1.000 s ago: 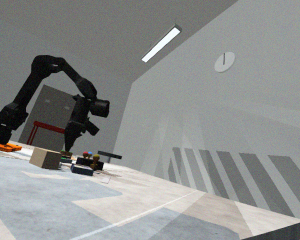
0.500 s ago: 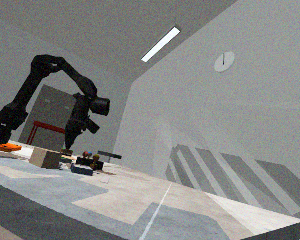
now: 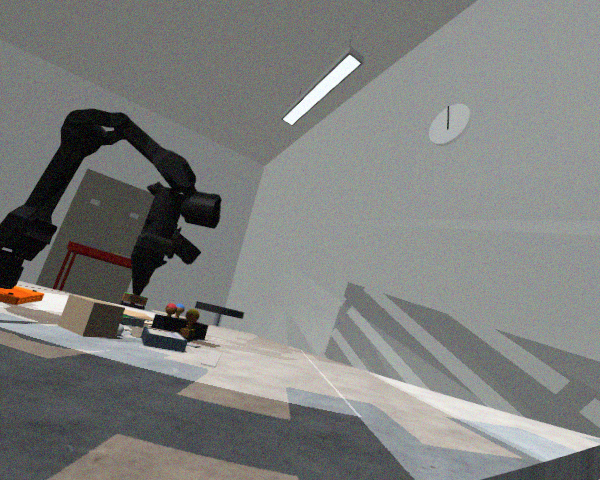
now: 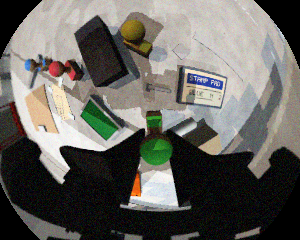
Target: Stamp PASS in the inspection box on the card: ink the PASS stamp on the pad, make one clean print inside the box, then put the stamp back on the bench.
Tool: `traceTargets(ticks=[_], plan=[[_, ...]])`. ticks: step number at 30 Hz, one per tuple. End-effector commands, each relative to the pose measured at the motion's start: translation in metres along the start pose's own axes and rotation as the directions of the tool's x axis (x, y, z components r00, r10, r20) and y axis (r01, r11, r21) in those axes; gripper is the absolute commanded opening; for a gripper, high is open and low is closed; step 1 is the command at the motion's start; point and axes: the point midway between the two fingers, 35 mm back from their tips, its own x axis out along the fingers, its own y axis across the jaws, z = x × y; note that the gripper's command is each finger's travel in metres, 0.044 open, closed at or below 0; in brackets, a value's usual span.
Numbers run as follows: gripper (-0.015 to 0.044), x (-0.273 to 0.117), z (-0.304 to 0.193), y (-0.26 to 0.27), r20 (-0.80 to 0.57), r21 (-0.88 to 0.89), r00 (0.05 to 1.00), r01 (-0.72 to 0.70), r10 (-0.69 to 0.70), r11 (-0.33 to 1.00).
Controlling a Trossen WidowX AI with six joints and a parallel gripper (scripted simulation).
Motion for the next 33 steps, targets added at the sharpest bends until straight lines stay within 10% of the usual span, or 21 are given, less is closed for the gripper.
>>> traceTargets(ticks=[1, 33], plan=[[0.0, -0.003, 0.0, -0.001, -0.002, 0.003, 1.0, 0.005, -0.005, 1.0], [0.0, -0.018, -0.002, 0.0, -0.002, 0.003, 1.0, 0.009, -0.009, 1.0]])
